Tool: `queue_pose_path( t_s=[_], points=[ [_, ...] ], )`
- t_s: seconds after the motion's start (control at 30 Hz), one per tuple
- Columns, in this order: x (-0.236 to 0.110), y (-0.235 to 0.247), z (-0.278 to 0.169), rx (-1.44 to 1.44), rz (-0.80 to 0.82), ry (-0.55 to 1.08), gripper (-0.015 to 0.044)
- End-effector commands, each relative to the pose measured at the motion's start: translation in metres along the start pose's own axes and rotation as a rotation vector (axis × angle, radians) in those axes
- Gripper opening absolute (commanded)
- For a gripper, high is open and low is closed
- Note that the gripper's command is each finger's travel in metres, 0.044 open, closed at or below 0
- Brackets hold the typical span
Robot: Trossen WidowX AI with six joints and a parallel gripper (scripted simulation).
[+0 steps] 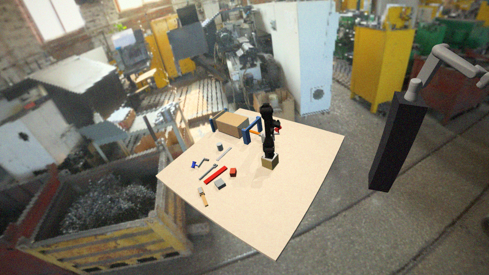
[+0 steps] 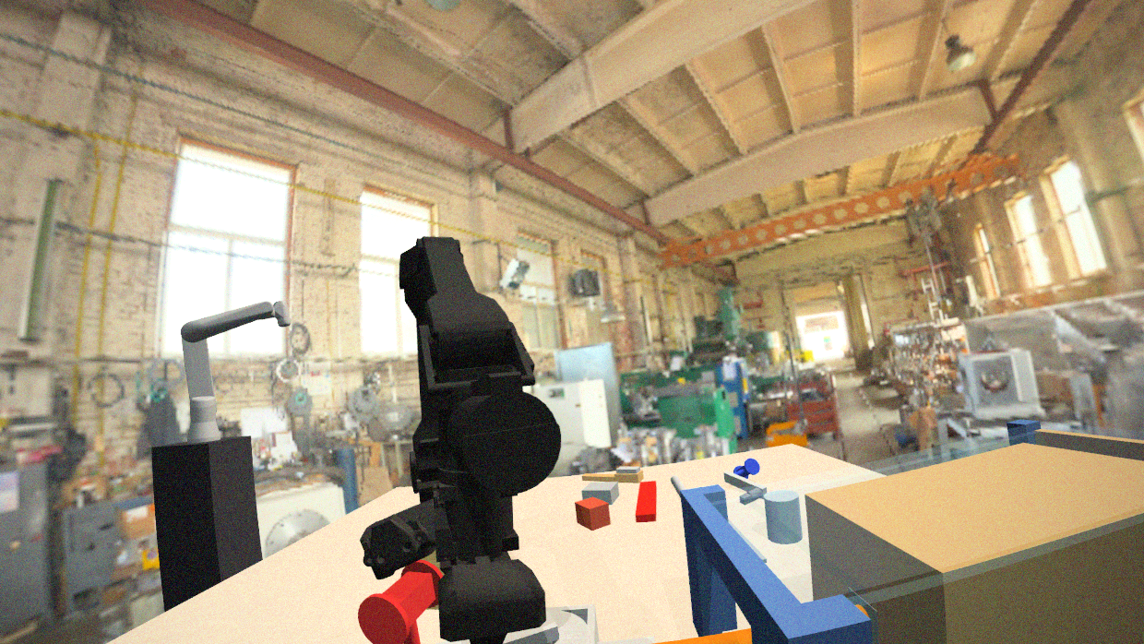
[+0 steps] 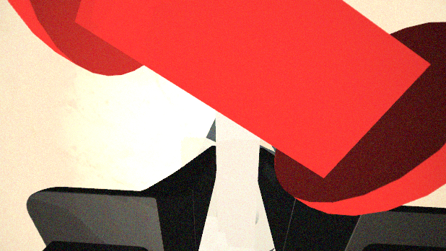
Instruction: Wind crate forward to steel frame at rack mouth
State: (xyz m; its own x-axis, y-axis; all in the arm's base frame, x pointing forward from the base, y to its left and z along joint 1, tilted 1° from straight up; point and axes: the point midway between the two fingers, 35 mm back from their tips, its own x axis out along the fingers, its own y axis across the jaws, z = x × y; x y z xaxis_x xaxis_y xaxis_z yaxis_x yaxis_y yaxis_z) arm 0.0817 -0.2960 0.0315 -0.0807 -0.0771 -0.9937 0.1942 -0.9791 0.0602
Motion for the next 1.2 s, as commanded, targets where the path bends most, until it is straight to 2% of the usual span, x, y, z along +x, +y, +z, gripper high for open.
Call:
queue_pose_path(
  t_s=[0.0,0.53,1.17],
  points=[
    [0.0040,-0.0022,-0.0003,0.018,-0.011,0.004,0.0000],
    [0.0035,0.0056,-0.0008,-0.153,0.007,0.005,0.0000],
    [0.0035,0.0034,-0.0003,-0.126,0.004,0.005,0.0000]
  ],
)
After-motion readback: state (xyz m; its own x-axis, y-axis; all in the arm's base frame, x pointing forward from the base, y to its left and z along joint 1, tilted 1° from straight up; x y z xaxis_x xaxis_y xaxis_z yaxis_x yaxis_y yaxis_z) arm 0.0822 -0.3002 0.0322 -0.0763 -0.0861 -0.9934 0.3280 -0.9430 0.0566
